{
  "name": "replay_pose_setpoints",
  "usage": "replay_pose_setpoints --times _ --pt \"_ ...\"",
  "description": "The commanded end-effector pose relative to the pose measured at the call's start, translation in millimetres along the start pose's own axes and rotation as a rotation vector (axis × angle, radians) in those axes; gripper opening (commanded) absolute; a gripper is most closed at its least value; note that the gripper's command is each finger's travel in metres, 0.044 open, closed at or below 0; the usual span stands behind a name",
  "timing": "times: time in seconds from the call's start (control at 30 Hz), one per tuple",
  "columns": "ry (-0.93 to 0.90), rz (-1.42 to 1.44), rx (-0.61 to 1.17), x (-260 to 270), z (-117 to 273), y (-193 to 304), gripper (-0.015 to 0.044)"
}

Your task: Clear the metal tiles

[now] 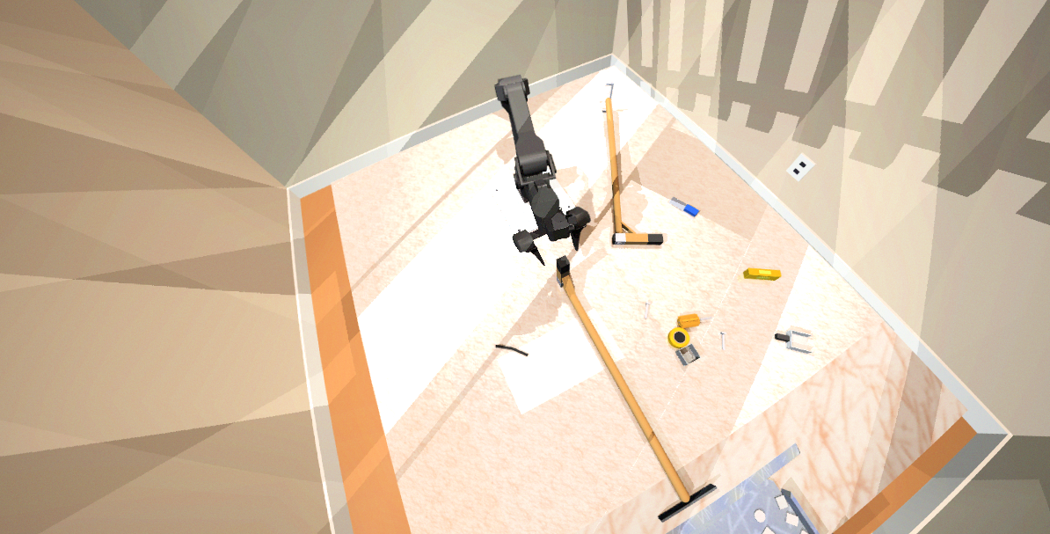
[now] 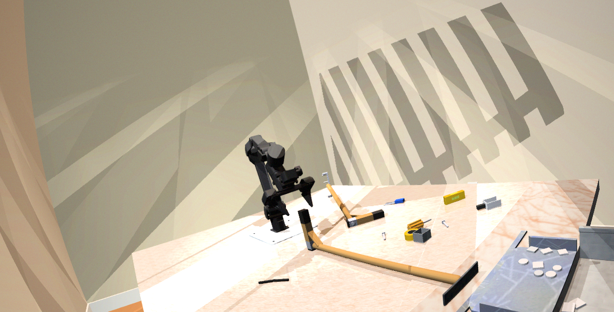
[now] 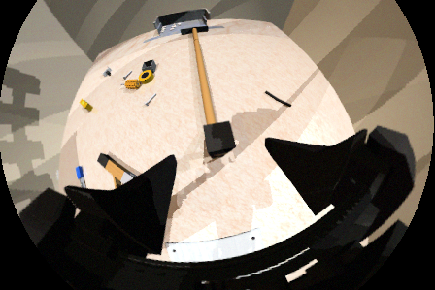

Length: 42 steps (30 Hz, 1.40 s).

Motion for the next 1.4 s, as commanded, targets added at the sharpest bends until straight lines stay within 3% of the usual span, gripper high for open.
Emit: replay_pose_setpoints --times 0.0,0.4,1.37 --pt "0.0 0.008 -0.007 0 10 -5 0.044" --pt "-0.015 0.01 -0.024 2 48 -15 0.044" --pt "-0.015 0.01 -0.025 -3 1 6 0.044"
Point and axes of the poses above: the point midway between the two fingers, 35 mm back from their tips, its own z axis back along the fingers, its own x axis across the jaws, y = z × x, the point moved 4 cm from there along z, back along the fingers, and after that the axes turned 10 degrees about -z, right-handed, at the moved point
